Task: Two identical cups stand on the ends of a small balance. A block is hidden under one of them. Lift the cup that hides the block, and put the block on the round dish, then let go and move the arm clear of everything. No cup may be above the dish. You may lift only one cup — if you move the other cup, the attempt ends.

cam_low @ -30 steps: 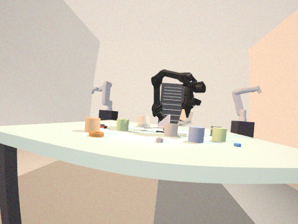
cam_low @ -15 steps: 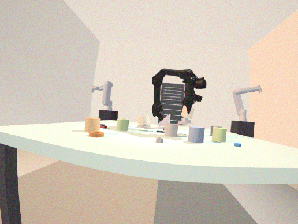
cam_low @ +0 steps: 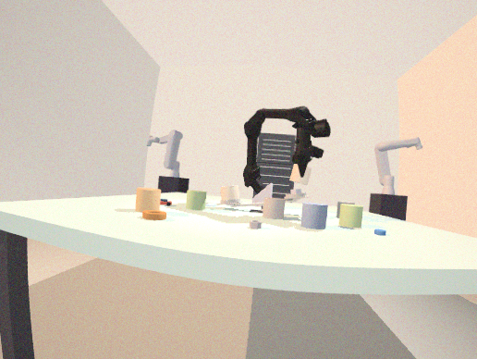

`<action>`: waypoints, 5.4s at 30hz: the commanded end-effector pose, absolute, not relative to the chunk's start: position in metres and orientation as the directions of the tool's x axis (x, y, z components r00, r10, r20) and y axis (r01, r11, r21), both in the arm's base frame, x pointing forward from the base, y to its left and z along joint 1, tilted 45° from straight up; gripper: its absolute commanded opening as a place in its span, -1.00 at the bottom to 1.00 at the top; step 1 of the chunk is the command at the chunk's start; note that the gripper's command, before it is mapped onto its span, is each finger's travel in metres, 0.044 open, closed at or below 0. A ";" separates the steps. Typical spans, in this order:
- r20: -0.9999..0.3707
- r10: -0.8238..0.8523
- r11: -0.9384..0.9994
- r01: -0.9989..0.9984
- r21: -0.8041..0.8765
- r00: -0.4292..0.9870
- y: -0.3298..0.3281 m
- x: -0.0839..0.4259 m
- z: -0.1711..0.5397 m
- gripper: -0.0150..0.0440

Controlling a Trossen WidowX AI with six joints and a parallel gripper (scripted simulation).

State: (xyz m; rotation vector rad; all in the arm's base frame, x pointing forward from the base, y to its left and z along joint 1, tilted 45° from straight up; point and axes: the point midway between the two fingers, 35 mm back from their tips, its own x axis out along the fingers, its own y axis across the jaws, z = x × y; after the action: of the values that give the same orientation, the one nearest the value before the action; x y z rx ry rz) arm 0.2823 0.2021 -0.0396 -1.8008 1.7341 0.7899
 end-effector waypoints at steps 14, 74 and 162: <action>-0.722 -0.691 -0.052 -0.998 0.024 0.019 0.221 0.279 -0.020 -0.49; -0.715 -0.699 -0.051 -0.998 0.031 0.014 0.217 0.276 -0.027 -0.49; -0.779 -0.624 0.160 -0.966 -0.205 0.062 0.237 0.218 -0.131 0.39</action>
State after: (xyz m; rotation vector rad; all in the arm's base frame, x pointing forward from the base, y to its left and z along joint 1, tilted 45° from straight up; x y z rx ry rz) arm 0.2126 0.2358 -0.1360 -1.6246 1.6496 0.6340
